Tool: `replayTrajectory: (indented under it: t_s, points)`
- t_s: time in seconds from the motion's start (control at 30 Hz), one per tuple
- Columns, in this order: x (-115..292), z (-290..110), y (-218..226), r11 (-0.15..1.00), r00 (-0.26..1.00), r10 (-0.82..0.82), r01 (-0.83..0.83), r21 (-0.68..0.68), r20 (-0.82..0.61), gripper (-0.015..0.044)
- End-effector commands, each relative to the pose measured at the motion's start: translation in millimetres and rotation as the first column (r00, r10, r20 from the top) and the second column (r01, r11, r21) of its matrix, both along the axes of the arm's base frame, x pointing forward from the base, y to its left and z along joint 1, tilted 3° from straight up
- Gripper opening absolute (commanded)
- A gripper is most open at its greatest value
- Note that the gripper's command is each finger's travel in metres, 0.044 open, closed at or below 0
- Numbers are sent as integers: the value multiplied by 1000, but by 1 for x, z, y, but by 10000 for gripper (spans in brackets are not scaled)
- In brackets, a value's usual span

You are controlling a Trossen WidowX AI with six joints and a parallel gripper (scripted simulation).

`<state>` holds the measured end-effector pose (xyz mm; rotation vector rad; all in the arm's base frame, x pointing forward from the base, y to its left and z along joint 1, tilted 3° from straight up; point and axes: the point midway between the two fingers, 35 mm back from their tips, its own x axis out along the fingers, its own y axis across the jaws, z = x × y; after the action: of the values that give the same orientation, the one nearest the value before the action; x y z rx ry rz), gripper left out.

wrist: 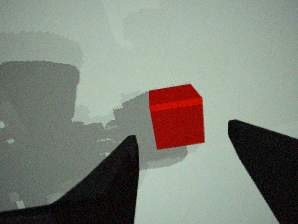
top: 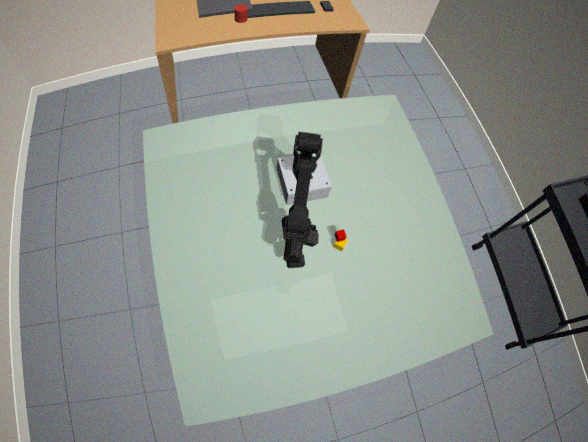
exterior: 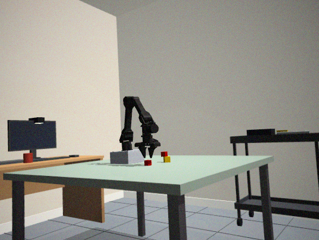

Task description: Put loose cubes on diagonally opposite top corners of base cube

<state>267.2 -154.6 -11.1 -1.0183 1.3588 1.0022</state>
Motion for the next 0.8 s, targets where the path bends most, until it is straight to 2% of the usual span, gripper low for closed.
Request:
replayTrajectory:
  t_s: [0.0, 0.53, 0.73, 0.77]
  points:
    - [0, -7, -1, 1000, 1000, 3, -3, -5, -1, 265]
    - [-1, -30, -2, 1000, 1000, 3, -3, -5, -1, 265]
    - [-1, -30, -2, 1000, 1000, 3, -3, -5, -1, 107]
    - [-1, -30, -2, 1000, 1000, 3, -3, -5, -1, 105]
